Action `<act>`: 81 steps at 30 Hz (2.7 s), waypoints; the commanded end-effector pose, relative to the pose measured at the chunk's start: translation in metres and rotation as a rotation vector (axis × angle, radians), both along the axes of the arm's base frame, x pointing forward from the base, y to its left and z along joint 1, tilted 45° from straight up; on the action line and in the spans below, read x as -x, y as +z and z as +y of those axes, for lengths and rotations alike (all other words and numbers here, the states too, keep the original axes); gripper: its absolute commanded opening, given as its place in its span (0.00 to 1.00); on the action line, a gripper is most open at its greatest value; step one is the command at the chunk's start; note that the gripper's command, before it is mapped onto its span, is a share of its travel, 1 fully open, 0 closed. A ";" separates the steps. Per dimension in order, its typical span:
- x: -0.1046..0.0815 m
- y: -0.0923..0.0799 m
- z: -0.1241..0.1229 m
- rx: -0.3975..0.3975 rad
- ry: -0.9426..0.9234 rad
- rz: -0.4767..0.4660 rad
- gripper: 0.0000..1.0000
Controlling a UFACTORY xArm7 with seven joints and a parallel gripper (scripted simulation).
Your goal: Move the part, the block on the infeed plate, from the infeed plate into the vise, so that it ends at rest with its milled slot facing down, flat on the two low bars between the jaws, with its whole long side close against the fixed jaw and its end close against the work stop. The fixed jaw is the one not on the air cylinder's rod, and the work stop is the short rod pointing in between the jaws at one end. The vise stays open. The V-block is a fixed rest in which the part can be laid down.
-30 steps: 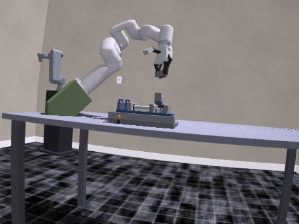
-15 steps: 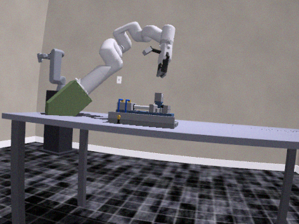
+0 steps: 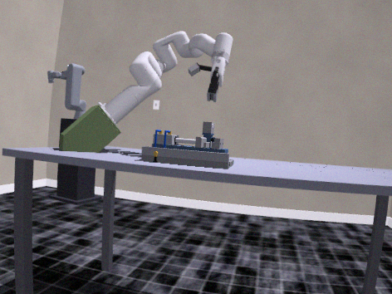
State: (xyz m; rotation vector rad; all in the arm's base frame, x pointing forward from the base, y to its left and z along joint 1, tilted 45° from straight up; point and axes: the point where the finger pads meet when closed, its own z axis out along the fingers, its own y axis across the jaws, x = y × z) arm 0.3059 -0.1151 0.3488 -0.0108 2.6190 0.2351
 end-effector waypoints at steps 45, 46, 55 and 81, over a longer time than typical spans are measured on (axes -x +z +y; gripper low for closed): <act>-0.027 -0.041 -0.053 -0.560 -1.150 0.344 0.00; -0.027 -0.043 -0.054 -0.575 -1.176 0.352 0.00; -0.032 -0.052 -0.063 -0.679 -1.356 0.407 0.00; -0.045 -0.077 -0.091 -1.034 -1.897 0.598 0.00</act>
